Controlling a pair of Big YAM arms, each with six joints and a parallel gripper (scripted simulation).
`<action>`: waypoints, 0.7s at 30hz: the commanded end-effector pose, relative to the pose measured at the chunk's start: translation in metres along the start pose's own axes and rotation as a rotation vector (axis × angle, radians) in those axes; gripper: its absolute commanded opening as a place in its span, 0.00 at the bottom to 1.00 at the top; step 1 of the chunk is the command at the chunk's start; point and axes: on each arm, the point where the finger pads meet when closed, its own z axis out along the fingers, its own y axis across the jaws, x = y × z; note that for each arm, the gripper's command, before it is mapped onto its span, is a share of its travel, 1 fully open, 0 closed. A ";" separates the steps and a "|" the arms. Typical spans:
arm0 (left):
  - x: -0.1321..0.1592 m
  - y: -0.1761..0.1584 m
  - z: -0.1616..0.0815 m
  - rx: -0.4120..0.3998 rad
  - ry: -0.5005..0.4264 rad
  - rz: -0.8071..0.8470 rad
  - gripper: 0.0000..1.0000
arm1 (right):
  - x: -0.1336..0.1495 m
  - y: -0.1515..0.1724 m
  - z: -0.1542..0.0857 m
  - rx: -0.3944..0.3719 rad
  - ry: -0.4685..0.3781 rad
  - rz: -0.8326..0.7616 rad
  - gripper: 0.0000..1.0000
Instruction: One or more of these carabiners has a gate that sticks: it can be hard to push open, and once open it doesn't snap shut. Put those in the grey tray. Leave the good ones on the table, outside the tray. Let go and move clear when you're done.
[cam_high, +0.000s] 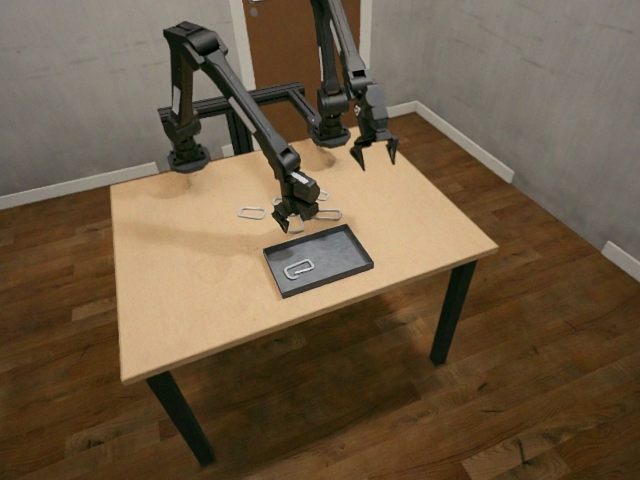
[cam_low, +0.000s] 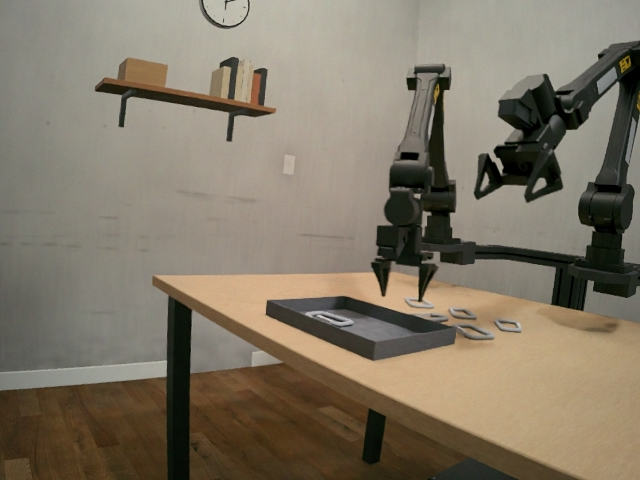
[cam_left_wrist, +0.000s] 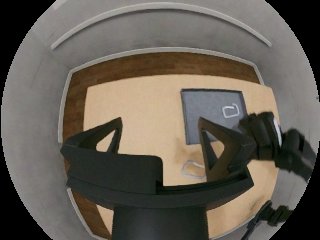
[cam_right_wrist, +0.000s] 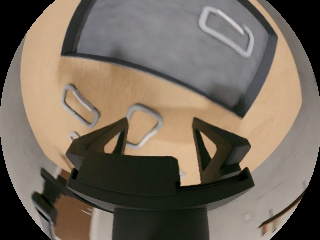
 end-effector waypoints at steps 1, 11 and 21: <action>-0.040 0.017 0.009 -0.023 -0.053 -0.011 1.00 | -0.003 0.015 -0.016 -0.008 -0.070 0.234 0.83; -0.035 0.043 0.022 -0.059 -0.025 -0.049 1.00 | 0.036 0.038 0.004 -0.002 -0.048 0.503 0.83; -0.035 0.038 0.022 -0.051 -0.023 -0.042 1.00 | 0.038 0.041 0.006 -0.004 -0.055 0.517 0.83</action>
